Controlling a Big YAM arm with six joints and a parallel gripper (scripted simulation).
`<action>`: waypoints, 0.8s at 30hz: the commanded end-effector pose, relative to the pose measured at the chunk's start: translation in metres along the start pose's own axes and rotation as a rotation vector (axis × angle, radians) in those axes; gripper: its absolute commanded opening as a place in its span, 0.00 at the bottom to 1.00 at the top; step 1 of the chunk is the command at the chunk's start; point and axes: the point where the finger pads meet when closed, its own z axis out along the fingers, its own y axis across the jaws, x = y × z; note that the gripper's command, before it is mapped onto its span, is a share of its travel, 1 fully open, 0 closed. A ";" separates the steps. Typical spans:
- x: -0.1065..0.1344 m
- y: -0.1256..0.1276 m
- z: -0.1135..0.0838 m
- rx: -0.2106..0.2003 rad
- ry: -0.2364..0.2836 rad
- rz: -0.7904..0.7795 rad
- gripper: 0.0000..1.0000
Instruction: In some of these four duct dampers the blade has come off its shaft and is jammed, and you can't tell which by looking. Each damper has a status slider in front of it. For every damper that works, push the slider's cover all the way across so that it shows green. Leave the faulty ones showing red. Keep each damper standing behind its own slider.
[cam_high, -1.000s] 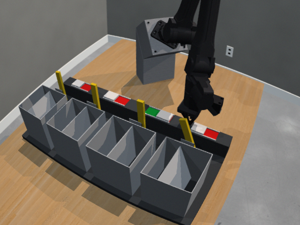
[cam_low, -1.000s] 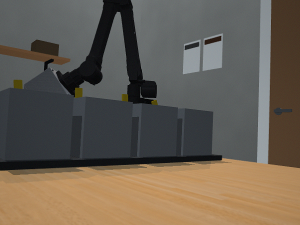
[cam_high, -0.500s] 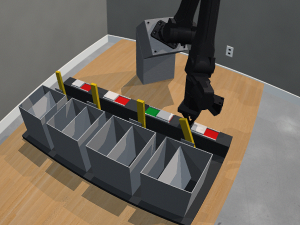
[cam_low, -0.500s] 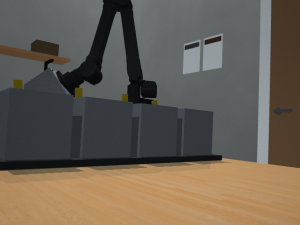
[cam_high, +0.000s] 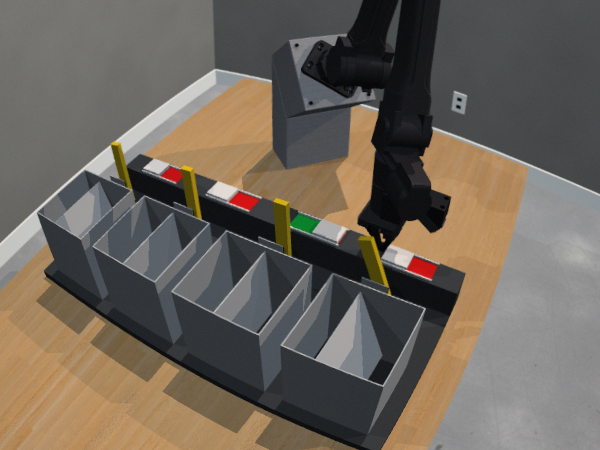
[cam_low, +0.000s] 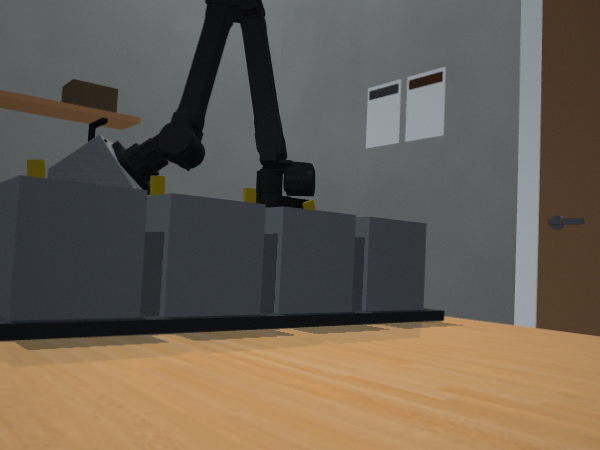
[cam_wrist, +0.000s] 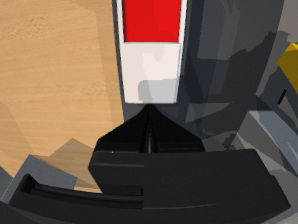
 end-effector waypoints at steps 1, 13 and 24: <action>-0.005 -0.001 0.004 -0.014 0.005 0.006 0.00; -0.011 -0.001 0.004 -0.014 0.003 0.006 0.00; -0.016 -0.002 0.003 -0.013 0.000 0.006 0.00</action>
